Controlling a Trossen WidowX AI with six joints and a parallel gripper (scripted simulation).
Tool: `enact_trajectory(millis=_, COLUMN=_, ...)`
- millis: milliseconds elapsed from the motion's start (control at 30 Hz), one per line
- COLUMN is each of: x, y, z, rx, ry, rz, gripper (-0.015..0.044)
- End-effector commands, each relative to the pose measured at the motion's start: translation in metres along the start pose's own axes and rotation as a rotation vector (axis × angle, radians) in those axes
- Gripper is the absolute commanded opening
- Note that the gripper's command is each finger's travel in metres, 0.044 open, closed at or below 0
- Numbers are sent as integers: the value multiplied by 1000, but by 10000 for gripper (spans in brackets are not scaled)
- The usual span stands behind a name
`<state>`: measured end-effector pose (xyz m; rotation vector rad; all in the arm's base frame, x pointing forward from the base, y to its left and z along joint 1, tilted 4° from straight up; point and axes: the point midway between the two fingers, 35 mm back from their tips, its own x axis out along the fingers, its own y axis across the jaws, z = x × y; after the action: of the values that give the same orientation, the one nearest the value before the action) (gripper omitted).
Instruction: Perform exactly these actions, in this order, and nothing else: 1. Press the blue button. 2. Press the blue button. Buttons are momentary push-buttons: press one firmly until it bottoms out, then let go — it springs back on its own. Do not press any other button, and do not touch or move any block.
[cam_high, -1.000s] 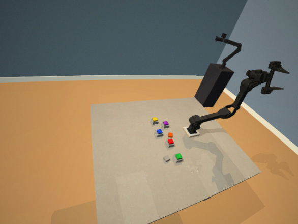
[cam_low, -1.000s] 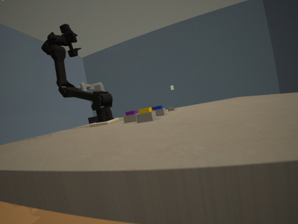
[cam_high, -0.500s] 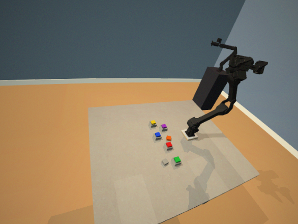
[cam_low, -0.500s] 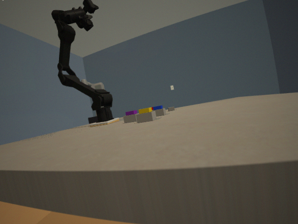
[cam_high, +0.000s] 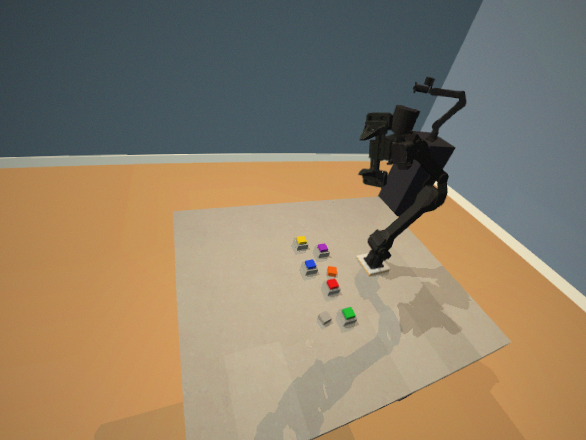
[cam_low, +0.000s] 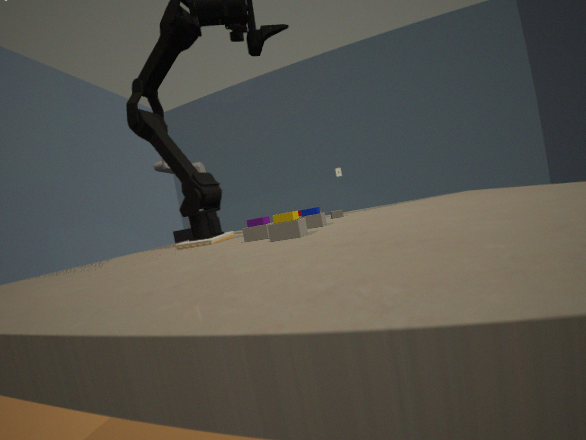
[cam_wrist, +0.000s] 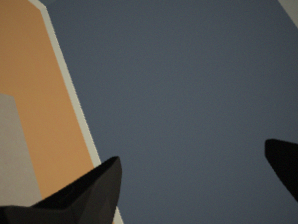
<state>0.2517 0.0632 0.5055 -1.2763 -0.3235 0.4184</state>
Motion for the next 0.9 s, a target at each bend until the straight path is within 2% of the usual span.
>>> enact_trajectory(millis=0, x=30, y=52, z=-48, rx=331, ry=172, rz=175, gripper=400)
enact_trajectory(millis=133, x=49, y=129, z=-99, rx=713, ry=458, rz=372, gripper=400)
enact_trajectory(millis=233, x=46, y=192, z=-131, rx=971, ry=744, rz=500, gripper=400)
enact_trajectory(millis=400, x=7, y=288, z=-164, rx=1258, ry=1351, rz=636, gripper=400)
enact_trajectory(millis=467, x=-8, y=308, z=-168, rx=1289, ry=1533, rz=649, gripper=400)
enact_trajectory(millis=533, x=-14, y=314, z=-169, rx=1295, ry=1596, rz=651, gripper=400)
enact_trajectory(millis=700, x=-14, y=314, z=-169, rx=1295, ry=1597, rz=651, gripper=400)
enact_trajectory(millis=867, x=-12, y=355, z=-185, rx=1294, ry=1597, rz=651, gripper=269)
